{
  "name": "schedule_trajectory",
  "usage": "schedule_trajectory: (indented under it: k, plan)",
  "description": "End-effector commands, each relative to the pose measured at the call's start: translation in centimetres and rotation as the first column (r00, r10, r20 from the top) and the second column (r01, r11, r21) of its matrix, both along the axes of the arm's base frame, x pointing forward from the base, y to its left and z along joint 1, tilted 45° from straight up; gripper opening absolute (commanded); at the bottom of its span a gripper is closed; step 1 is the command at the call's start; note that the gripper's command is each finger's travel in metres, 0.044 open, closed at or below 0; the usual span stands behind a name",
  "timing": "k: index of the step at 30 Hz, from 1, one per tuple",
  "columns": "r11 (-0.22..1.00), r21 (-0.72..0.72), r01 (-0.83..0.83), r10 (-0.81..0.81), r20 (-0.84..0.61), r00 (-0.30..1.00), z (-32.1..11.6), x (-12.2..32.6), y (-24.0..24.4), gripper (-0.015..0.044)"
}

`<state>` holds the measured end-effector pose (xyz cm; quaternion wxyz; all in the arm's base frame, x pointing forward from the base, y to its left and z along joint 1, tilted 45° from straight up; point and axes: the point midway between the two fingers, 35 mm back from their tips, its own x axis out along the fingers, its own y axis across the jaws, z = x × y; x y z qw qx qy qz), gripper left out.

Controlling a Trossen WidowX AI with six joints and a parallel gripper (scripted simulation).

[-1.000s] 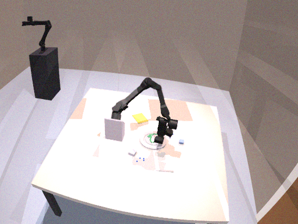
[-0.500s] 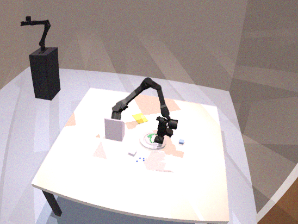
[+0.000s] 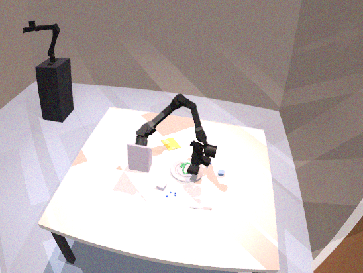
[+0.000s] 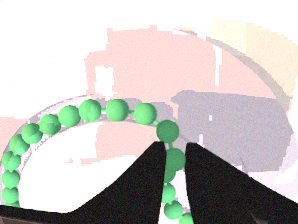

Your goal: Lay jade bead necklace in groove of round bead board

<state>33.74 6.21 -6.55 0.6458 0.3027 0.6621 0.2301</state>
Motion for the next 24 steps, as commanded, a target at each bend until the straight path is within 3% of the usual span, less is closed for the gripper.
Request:
schedule_trajectory:
  k: [1, 14, 24]
  plan:
    - [1.000, 0.001, -0.004, 0.004, 0.003, 1.000, -0.40, 0.42, -0.45, 0.0000]
    - [1.000, 0.002, -0.004, 0.004, 0.004, 1.000, -1.17, 0.60, -0.17, 0.0000]
    - [1.000, 0.001, -0.006, 0.006, 0.008, 1.000, -0.92, 0.56, -0.39, 0.0263]
